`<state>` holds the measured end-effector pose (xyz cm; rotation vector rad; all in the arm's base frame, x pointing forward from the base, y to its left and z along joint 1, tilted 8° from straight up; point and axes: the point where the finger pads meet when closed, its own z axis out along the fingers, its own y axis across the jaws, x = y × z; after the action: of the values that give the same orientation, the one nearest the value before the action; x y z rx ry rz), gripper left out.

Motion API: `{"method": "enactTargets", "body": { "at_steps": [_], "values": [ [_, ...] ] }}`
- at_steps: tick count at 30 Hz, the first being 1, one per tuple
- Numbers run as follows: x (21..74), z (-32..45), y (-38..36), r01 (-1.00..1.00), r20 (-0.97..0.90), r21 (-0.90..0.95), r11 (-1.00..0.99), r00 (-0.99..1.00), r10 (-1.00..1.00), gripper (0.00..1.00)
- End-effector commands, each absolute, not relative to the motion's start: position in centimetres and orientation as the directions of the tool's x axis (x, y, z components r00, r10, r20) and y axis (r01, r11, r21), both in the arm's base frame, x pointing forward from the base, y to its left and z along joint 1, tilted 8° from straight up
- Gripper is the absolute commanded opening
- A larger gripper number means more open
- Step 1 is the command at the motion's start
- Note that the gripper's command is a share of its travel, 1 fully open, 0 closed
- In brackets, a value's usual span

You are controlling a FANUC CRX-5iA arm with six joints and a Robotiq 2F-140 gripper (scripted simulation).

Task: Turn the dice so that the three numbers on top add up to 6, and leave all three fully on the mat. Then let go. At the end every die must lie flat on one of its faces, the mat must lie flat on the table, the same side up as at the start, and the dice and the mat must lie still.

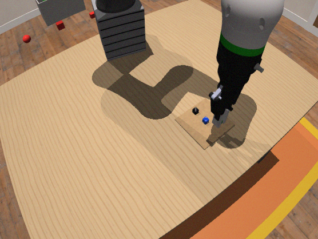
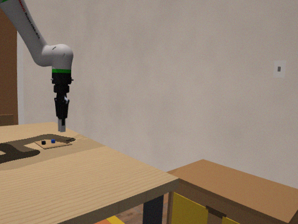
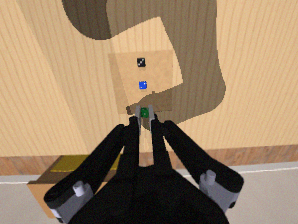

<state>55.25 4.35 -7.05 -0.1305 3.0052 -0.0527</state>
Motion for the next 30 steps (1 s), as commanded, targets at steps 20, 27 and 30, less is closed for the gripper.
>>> {"method": "enactTargets", "body": {
  "at_steps": [20,27,30],
  "values": [
    [55.9,-11.6,4.2,-0.084,-0.132,-0.041,0.996,-0.987,-0.089,0.07],
    [55.9,-11.6,4.2,-0.084,-0.132,-0.041,0.996,-0.987,-0.089,0.07],
    [55.9,-11.6,4.2,-0.084,-0.132,-0.041,0.996,-0.987,-0.089,0.07]
  ]
}}
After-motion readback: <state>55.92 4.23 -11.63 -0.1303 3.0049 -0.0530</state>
